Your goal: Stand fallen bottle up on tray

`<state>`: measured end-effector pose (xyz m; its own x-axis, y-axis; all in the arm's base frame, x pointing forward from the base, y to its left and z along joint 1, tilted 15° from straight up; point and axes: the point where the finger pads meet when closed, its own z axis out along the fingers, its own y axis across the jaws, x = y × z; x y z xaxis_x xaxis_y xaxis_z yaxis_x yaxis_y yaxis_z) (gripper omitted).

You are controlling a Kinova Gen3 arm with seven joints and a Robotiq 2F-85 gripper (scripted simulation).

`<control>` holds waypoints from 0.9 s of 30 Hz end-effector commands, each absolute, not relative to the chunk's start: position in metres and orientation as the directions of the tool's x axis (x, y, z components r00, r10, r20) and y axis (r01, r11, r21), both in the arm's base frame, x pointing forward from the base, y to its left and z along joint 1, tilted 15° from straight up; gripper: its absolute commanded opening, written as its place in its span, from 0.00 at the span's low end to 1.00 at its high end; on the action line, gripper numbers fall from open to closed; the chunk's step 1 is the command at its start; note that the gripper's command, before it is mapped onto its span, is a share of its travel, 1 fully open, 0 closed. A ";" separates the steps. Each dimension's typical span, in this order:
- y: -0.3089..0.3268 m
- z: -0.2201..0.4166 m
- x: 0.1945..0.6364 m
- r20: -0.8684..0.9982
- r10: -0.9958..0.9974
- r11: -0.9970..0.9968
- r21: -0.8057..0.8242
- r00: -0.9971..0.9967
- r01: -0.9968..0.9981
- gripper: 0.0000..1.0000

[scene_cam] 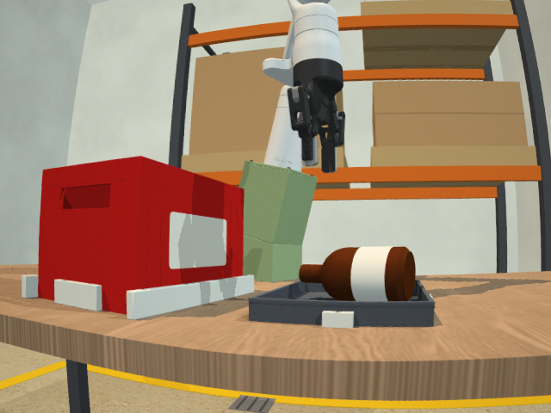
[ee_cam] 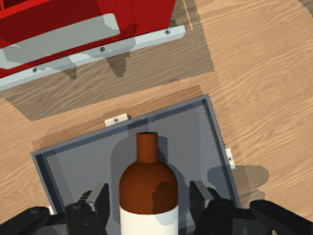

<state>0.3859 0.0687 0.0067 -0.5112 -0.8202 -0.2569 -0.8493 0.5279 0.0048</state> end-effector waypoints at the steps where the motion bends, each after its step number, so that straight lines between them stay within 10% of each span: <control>1: 0.068 0.007 0.386 -0.258 -0.820 0.528 0.004 -0.511 -0.849 0.64; 27: 0.069 0.003 0.387 -0.257 -0.820 0.528 0.004 -0.511 -0.849 0.64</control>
